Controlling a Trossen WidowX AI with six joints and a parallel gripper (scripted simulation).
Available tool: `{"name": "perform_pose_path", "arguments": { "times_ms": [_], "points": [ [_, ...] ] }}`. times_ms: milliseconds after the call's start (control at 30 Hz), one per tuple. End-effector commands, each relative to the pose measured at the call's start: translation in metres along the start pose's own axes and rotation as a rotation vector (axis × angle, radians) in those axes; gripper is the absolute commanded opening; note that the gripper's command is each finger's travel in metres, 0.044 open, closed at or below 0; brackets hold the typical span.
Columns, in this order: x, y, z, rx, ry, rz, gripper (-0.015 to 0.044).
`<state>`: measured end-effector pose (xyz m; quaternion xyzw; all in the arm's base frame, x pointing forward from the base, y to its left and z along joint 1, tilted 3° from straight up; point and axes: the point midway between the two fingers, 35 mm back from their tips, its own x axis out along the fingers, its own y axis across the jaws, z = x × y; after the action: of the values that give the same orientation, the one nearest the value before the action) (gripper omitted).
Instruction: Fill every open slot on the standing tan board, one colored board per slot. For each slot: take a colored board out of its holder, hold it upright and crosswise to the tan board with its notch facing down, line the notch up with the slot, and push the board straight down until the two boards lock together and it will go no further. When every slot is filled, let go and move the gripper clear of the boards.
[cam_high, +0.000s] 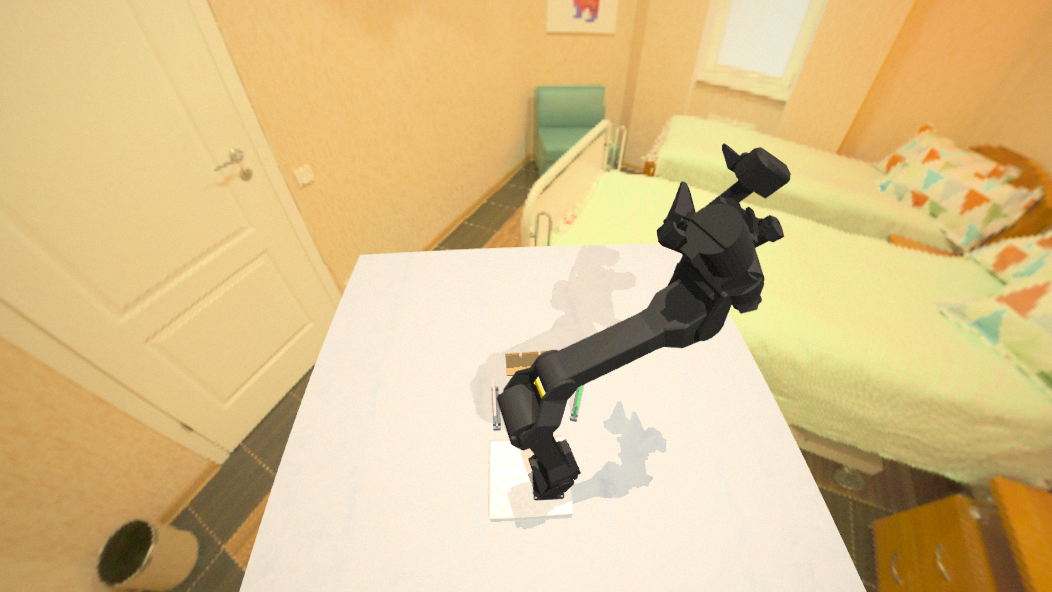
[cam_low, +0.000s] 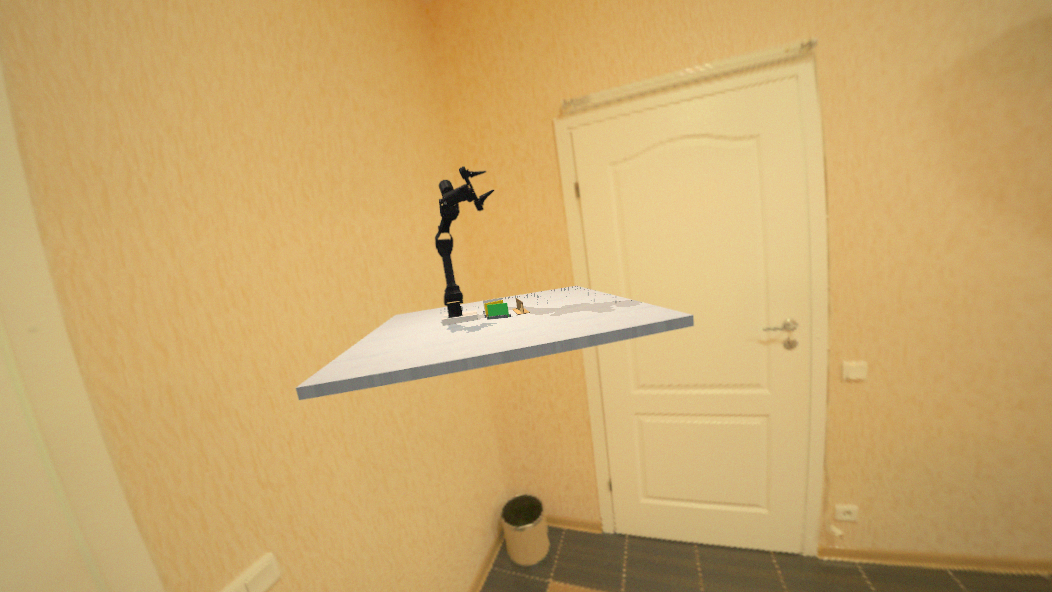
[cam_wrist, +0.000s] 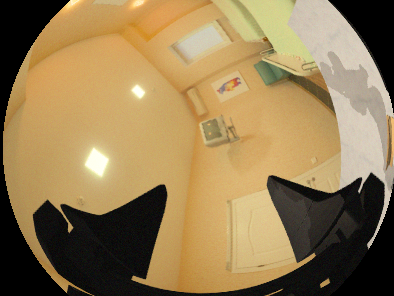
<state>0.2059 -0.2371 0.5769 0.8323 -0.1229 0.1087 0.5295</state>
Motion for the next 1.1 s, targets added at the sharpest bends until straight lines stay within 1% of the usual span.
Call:
{"name": "perform_pose_path", "arguments": {
  "times_ms": [0,133,233,267,400,500,633,700,800,967,1000,1067],
  "points": [
    [0.001,-0.001,0.002,-0.003,-0.003,0.001,0.0374],
    [0.019,-0.024,0.032,-0.068,-0.084,-0.014,0.0269],
    [0.033,-0.054,0.058,-0.141,-0.166,-0.075,0.019],
    [0.037,-0.066,0.066,-0.168,-0.192,-0.107,0.0184],
    [0.045,-0.099,0.082,-0.243,-0.249,-0.205,0.0184],
    [0.05,-0.145,0.097,-0.347,-0.294,-0.361,0.0184],
    [0.048,-0.189,0.105,-0.454,-0.302,-0.534,0.0184],
    [0.047,-0.2,0.106,-0.481,-0.298,-0.579,0.0184],
    [0.038,-0.246,0.108,-0.604,-0.253,-0.787,0.0184],
    [0.016,-0.302,0.101,-0.77,-0.119,-1.07,0.0184],
    [0.015,-0.305,0.101,-0.777,-0.11,-1.083,0.0184],
    [0.004,-0.323,0.096,-0.837,-0.038,-1.185,0.0184]
  ]
}}
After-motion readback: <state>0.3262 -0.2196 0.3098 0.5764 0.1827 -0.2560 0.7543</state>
